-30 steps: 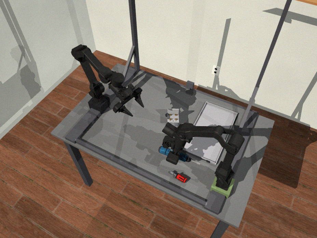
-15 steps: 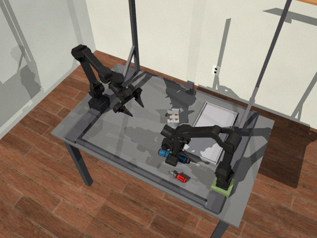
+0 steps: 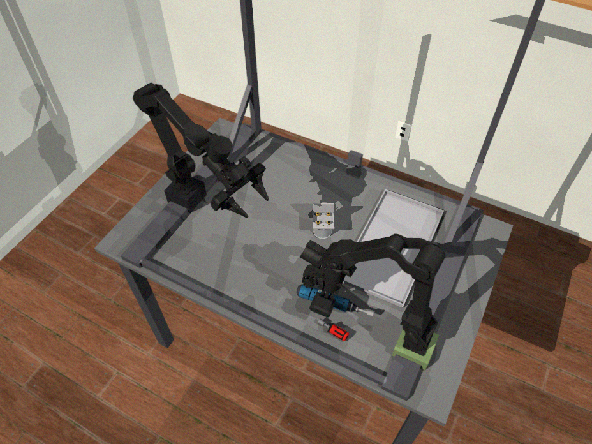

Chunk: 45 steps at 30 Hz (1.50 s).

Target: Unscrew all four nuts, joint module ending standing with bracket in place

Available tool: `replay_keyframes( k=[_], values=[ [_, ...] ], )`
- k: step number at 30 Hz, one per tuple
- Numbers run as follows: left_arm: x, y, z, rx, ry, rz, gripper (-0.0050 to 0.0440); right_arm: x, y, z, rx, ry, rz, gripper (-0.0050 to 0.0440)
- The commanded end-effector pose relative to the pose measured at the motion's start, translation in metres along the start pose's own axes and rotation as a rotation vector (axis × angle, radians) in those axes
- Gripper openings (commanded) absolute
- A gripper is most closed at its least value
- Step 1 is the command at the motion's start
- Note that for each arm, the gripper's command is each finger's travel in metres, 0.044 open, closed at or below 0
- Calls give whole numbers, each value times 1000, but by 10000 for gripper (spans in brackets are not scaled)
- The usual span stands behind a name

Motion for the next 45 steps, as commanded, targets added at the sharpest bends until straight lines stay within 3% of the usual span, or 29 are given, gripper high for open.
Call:
replay_keyframes(
  k=[1, 8, 13, 28, 31, 33, 36, 40, 45],
  values=[
    [9, -4, 8, -16, -46, -3, 162, 11, -1, 5, -3, -34, 5, 400],
    [8, -3, 9, -15, -44, -1, 162, 11, -1, 5, -3, -34, 5, 400],
    [1, -4, -9, -9, -25, -1, 162, 13, 0, 4, -6, -34, 4, 400],
    [5, -4, -4, -15, -44, -1, 162, -2, 10, -5, -16, 19, -11, 400],
    [5, -4, -4, -15, -44, -1, 234, 0, 10, -3, -17, 12, -11, 400],
    [5, -4, -4, -15, -44, -1, 245, -1, 11, -5, -18, 19, -12, 400],
    [8, -5, 9, -20, -63, 1, 305, -6, 15, -8, -25, 38, -16, 400],
    [8, -5, 18, -20, -63, 0, 305, -1, 15, -8, -28, 28, -17, 400],
    [6, -5, 55, -19, -63, 1, 305, -5, 18, -9, -33, 41, -19, 400]
  ],
)
Point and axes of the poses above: on each arm, the point midway between the two fingers, 35 mm back from their tips, its own z axis back along the fingers, its own y axis across the jaws, x = y × z, the point moved 3 cm from there along z, back along the fingers, and after that the axes turned 10 degrees about z, right-handed, at the moved point
